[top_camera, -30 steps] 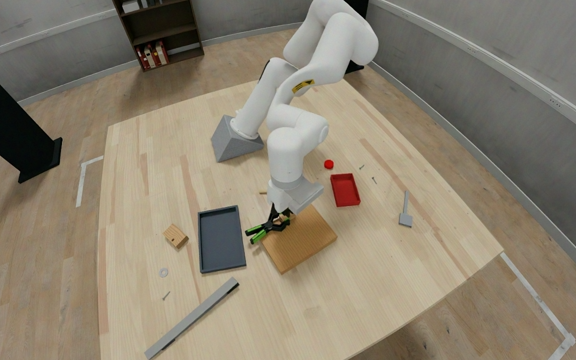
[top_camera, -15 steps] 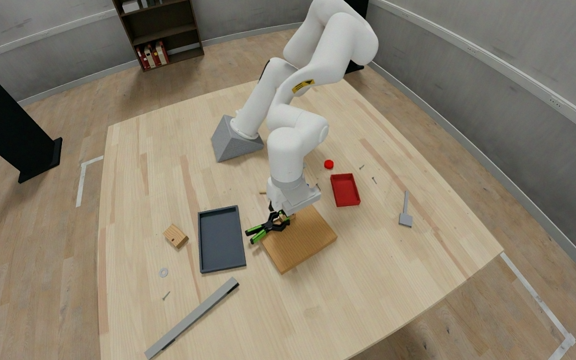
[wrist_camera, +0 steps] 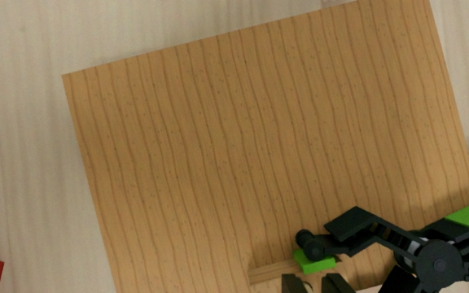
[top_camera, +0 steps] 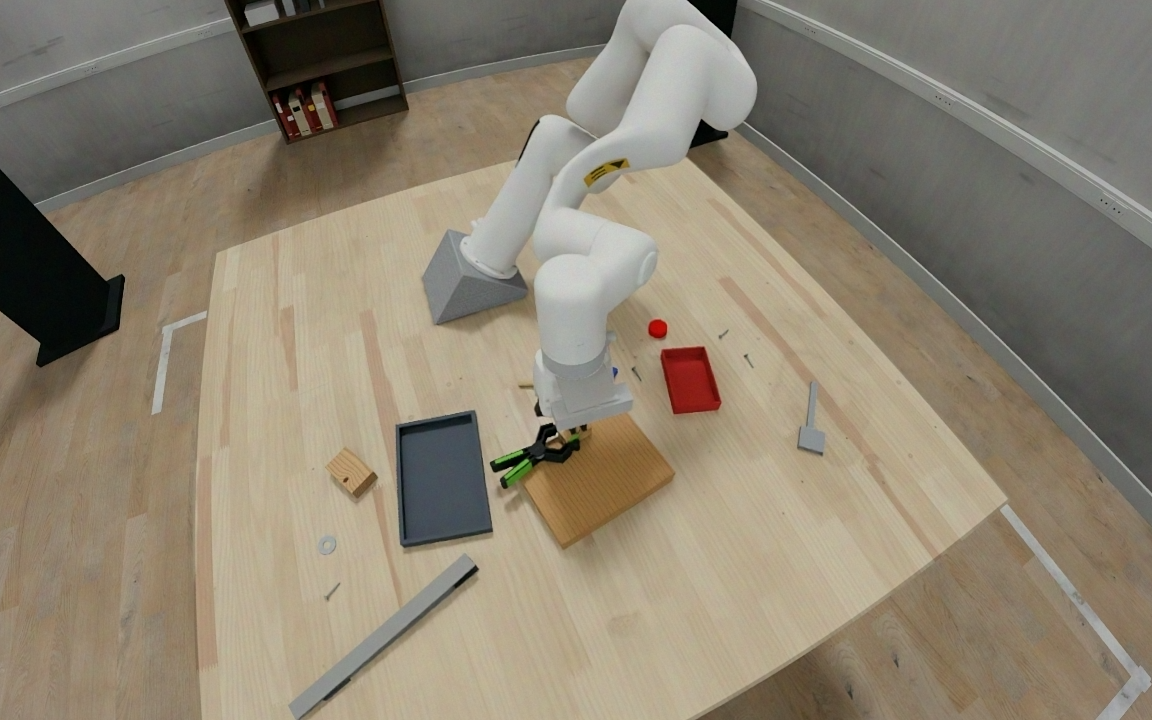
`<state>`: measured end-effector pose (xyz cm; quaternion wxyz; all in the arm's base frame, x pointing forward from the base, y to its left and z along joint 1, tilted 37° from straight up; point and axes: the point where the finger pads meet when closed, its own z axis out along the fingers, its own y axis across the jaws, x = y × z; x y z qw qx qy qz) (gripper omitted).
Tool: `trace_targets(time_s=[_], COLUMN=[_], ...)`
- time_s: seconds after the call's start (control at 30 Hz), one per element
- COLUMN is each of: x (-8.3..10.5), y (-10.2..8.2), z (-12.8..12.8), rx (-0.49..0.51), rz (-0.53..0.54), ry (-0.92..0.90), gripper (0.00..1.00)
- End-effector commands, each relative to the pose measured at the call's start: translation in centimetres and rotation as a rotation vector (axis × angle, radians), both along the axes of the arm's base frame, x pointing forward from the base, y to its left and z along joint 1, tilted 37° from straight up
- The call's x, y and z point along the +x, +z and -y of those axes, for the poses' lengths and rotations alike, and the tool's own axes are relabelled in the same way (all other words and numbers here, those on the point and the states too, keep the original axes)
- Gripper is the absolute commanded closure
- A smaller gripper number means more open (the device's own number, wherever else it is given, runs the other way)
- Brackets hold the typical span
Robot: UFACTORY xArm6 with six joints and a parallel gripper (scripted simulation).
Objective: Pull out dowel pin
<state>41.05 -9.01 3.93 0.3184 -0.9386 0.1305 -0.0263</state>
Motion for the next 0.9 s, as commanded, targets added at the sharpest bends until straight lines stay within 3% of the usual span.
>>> trace_targets(time_s=[0.0, 0.87], x=[0.11, 0.11], y=[0.12, 0.16], z=[0.13, 0.16], rx=[0.007, 0.052], rz=[-0.044, -0.241], ry=[-0.062, -0.328], gripper=[1.0, 1.0])
